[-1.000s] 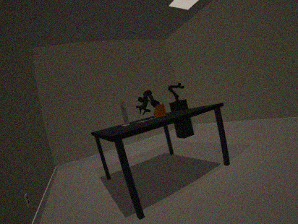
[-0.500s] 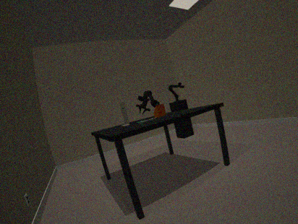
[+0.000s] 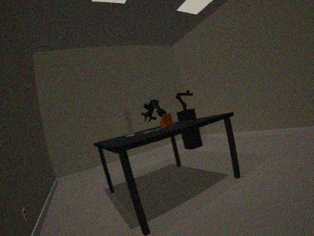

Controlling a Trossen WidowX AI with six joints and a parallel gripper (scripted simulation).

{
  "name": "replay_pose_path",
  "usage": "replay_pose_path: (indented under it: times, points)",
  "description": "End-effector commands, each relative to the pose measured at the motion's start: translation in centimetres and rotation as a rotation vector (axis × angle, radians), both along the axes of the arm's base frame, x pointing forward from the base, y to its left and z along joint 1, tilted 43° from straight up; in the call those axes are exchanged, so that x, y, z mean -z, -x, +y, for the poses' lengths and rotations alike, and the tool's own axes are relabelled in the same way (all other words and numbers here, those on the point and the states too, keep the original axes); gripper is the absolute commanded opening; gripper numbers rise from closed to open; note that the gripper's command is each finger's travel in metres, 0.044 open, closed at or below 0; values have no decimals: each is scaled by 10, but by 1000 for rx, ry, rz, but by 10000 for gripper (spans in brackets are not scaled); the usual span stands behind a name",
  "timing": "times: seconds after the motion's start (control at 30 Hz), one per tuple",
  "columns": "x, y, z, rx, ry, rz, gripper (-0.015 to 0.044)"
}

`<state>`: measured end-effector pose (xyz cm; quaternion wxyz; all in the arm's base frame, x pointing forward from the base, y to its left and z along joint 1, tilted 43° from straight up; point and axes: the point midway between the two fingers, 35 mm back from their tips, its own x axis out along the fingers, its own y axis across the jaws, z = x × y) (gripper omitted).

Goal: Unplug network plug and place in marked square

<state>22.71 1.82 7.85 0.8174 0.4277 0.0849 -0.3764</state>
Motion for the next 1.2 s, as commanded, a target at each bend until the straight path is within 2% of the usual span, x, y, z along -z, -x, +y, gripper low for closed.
replay_pose_path:
  times: [0.0, 0.47, 1.17]
  points:
    - [-7, 0, 3, 1, -1, -13, 156]
    - [-13, 5, 6, -6, 7, -9, 156]
    - [-48, 13, 43, -4, -9, 6, 156]
